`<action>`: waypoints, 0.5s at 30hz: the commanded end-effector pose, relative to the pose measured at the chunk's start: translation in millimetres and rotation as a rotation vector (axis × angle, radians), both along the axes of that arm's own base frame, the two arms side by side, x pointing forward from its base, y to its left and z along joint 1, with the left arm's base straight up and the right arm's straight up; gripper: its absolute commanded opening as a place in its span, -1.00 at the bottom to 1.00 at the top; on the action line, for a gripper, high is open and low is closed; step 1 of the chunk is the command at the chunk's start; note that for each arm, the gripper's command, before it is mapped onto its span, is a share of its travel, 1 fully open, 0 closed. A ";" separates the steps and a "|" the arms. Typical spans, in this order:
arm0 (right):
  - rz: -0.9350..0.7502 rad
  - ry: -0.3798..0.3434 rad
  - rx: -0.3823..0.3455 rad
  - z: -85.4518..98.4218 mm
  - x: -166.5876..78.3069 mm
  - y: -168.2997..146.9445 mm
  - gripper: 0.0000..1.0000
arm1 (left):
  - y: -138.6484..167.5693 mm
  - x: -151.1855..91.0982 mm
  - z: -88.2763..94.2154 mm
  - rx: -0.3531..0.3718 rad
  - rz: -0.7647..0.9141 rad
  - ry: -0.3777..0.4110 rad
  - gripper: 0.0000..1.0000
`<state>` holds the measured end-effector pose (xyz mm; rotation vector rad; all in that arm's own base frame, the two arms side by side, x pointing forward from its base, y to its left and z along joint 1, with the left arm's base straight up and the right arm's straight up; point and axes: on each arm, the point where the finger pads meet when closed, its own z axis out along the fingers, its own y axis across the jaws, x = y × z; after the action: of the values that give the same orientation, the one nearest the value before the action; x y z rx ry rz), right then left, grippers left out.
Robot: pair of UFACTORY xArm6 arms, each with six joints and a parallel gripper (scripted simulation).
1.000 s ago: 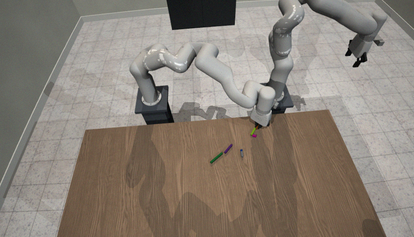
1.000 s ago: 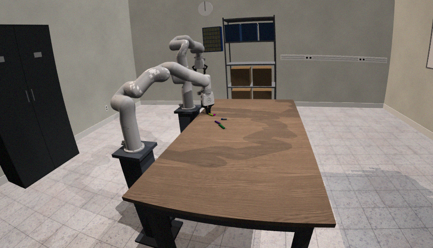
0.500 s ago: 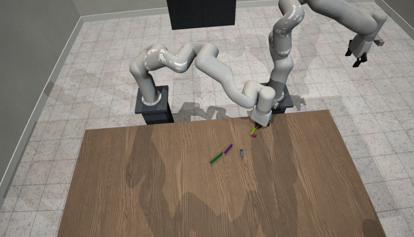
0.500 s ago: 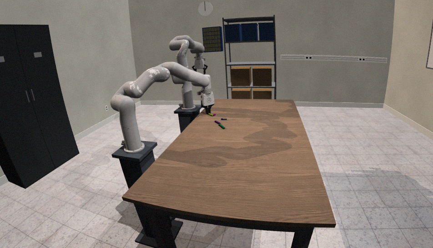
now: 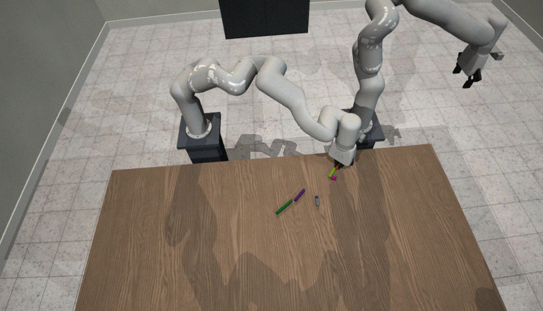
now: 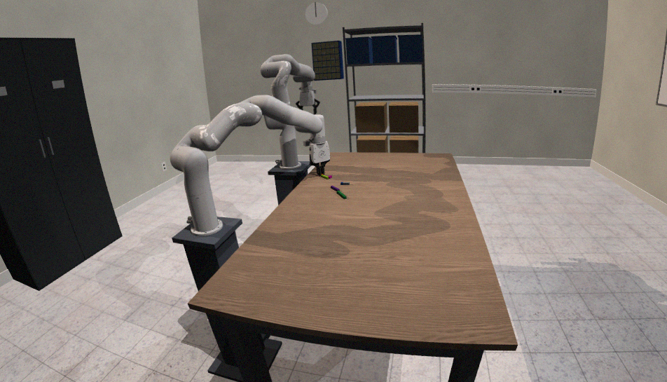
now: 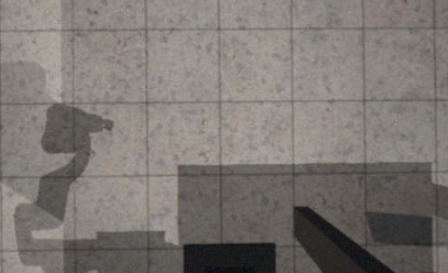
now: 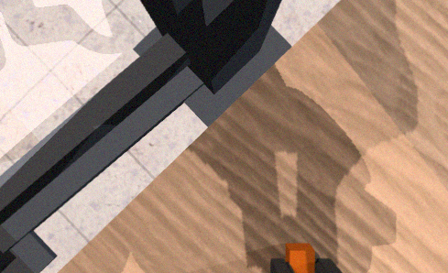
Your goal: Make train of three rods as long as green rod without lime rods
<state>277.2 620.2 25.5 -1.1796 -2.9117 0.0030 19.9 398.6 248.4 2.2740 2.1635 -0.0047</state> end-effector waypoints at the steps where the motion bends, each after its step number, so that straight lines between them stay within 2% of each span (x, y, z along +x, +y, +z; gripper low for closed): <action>1: 0.000 -0.003 0.007 14.5 0.9 2.1 -0.89 | 0.9 0.0 1.6 0.004 0.000 0.000 1.00; 2: 0.000 -0.003 0.007 20.1 0.9 2.1 -0.89 | 0.9 0.0 1.6 0.004 0.000 0.000 1.00; 4: 0.000 -0.003 0.007 20.1 0.9 2.1 -0.89 | 0.9 0.0 1.6 0.004 0.000 0.000 1.00; 11: 0.000 -0.003 0.007 71.6 0.8 1.9 -0.89 | 0.9 0.0 1.6 0.004 0.000 0.000 1.00; 15: 0.000 -0.003 0.007 93.5 0.8 1.8 -0.89 | 0.9 0.0 1.6 0.004 0.000 0.000 1.00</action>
<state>277.9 621.6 101.5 -1.1796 -2.9119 -0.0070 19.9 398.6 248.4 2.2740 2.1635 -0.0047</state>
